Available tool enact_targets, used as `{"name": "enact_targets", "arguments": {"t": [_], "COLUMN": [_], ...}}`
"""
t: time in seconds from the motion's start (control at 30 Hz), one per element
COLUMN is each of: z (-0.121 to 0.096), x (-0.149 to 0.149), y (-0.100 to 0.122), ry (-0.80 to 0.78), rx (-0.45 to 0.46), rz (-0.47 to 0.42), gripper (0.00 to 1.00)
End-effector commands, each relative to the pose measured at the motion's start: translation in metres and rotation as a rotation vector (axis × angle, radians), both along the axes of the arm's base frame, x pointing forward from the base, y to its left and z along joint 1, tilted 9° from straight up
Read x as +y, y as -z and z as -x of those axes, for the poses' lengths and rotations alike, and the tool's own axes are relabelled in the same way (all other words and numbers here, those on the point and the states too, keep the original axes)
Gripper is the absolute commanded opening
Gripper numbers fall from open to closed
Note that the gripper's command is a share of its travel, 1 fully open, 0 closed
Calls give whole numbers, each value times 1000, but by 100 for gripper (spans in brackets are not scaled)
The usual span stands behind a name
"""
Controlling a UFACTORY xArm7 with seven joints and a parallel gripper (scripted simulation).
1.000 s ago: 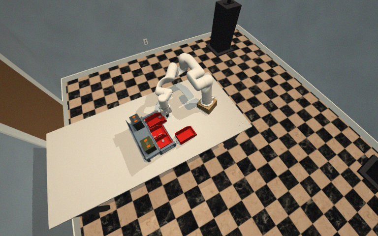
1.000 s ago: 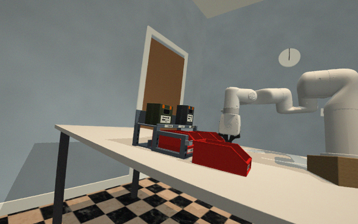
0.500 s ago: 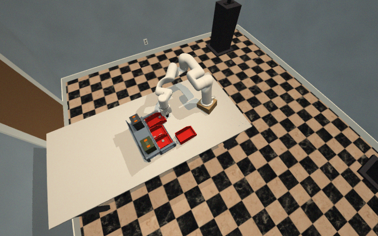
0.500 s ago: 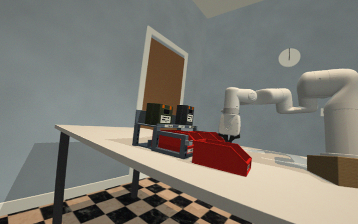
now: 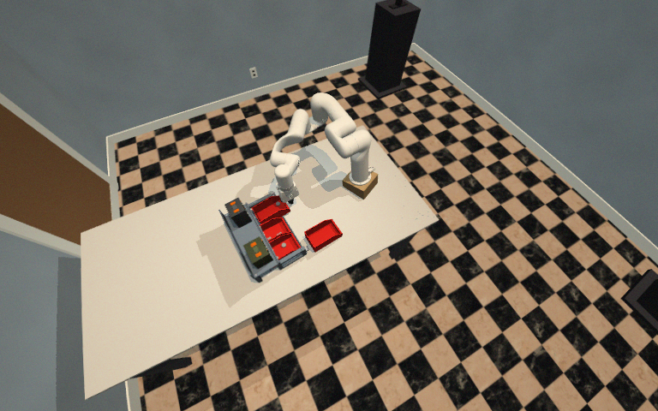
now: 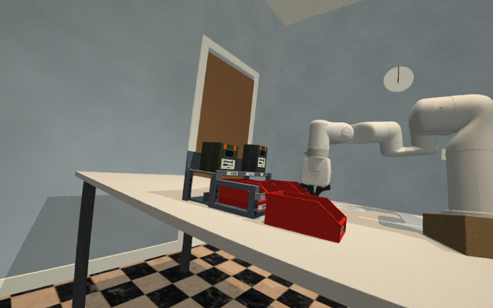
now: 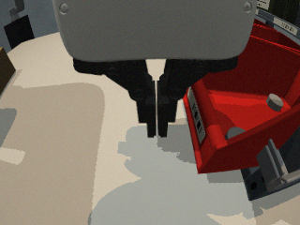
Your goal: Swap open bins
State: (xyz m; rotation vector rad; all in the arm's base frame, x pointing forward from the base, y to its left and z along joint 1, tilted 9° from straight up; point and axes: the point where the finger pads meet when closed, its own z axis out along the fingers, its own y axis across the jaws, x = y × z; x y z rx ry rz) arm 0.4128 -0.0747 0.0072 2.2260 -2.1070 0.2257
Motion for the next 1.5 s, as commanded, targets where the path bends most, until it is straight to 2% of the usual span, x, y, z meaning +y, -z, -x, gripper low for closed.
{"name": "enact_targets", "arguments": {"t": [0.0, 0.5, 1.0, 1.47], "z": [-1, -1, -17, -18], "x": [0, 0, 1, 1], "y": [-1, -1, -4, -4], "ry": [-1, -1, -1, -1], "rx": [-3, -3, -3, -3], "rz": [0, 0, 0, 0], "gripper": [0, 0, 0, 0]}}
